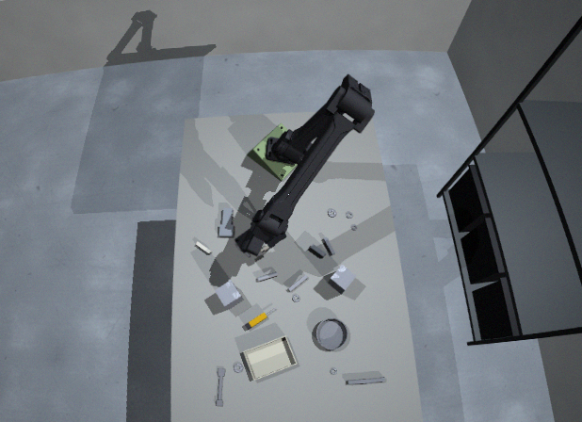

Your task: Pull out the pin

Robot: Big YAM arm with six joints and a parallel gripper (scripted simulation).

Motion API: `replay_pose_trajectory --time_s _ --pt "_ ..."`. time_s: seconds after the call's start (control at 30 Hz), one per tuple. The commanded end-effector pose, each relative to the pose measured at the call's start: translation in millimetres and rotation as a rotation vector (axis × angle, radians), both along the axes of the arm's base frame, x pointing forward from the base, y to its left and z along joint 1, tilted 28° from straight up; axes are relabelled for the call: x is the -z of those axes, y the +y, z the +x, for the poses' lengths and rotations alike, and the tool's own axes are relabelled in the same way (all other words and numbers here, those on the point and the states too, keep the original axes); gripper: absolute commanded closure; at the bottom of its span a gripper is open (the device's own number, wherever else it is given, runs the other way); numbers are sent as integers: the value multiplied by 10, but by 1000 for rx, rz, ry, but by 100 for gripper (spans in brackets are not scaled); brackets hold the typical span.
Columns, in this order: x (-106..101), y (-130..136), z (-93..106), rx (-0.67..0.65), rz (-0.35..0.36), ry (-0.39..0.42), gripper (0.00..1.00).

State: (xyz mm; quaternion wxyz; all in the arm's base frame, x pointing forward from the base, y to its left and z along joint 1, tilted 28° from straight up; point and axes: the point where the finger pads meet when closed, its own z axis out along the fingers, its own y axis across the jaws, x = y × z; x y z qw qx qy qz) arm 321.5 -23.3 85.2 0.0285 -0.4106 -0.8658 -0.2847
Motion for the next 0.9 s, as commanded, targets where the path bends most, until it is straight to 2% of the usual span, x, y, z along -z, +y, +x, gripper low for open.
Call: replay_pose_trajectory --time_s 0.0,0.13,0.33,0.87 --pt "-121 -68 93 -4 -8 -27 64" --pt "-131 -73 99 -4 -8 -28 64" --pt "-282 -142 181 -4 -15 -50 64" --pt "-350 -174 230 -3 -20 -64 64"
